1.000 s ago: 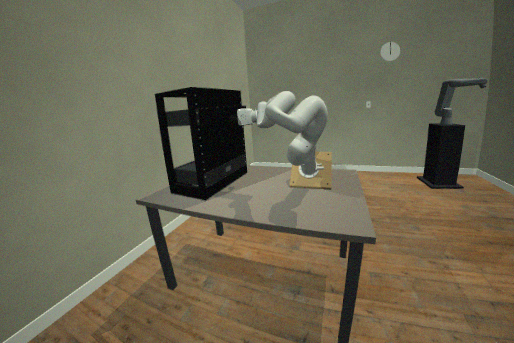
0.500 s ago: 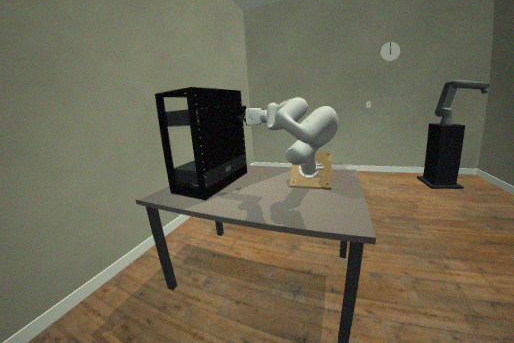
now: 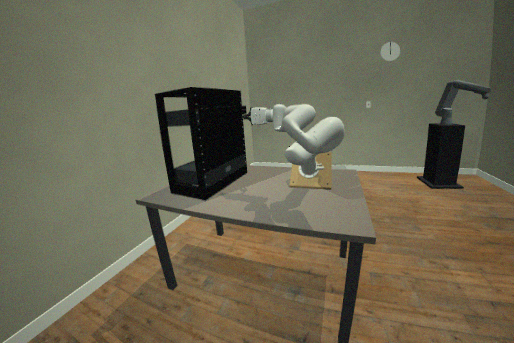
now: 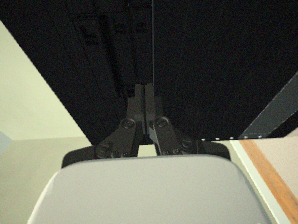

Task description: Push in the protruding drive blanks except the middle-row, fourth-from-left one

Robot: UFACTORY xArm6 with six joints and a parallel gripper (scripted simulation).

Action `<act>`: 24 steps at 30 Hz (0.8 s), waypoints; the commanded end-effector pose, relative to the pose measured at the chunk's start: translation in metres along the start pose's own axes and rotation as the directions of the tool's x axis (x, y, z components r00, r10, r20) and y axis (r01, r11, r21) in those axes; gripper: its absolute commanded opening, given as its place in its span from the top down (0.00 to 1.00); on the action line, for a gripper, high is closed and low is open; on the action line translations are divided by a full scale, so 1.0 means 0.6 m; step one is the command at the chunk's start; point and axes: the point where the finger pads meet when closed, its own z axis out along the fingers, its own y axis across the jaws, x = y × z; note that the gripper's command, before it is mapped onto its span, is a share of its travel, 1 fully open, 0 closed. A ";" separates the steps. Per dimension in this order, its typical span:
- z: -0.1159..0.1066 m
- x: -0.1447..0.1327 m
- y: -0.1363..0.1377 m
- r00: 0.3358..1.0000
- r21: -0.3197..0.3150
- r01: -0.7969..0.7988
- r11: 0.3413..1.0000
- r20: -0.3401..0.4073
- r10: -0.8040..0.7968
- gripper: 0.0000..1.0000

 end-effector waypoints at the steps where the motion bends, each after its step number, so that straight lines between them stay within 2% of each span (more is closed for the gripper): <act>1: -0.001 -0.001 -0.013 1.000 0.002 0.002 1.000 0.001 -0.002 1.00; 11: -0.005 -0.001 -0.093 1.000 0.002 0.002 1.000 0.001 -0.002 1.00; 19: -0.002 -0.001 -0.097 1.000 0.002 0.002 1.000 0.001 -0.002 1.00; 24: 0.034 -0.001 -0.097 1.000 0.002 0.002 1.000 0.001 -0.002 1.00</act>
